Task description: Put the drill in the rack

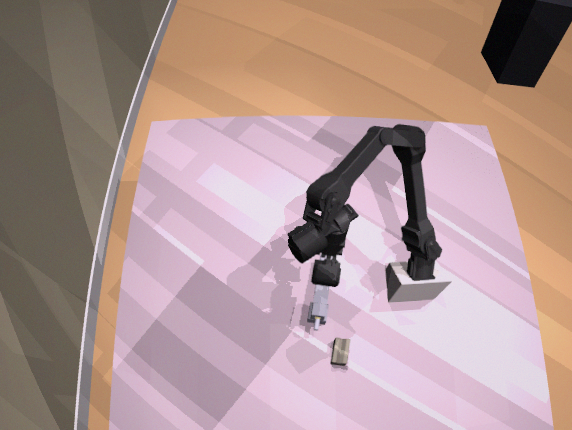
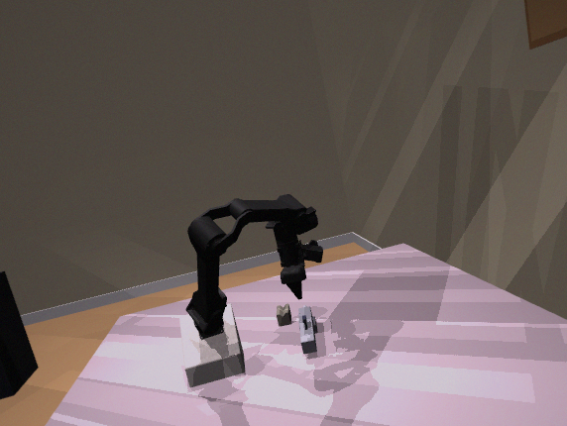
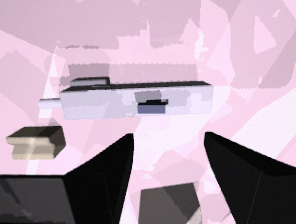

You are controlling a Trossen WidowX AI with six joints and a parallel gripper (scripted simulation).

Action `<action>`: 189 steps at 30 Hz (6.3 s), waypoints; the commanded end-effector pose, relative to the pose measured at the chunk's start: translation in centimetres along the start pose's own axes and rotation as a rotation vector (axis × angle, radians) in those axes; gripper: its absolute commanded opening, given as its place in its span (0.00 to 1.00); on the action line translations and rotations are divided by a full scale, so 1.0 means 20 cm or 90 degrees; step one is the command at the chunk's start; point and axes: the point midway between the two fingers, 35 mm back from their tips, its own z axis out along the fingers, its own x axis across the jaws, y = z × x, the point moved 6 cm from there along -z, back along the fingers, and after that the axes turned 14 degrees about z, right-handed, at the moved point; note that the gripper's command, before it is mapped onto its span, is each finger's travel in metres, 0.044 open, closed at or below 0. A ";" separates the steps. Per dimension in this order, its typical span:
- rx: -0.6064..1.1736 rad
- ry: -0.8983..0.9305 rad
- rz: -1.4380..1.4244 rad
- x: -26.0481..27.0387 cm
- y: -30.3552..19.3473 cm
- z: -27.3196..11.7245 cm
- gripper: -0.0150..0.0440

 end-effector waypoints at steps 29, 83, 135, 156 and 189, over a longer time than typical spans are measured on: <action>0.004 0.003 -0.996 0.78 -0.20 0.42 1.00; 0.006 0.003 -0.994 0.71 -0.19 0.66 0.87; 0.003 0.003 -0.996 0.91 -0.23 0.64 0.25; 0.004 0.003 -0.996 0.89 -0.23 0.66 1.00; 0.004 0.004 -0.993 0.83 -0.21 0.68 0.73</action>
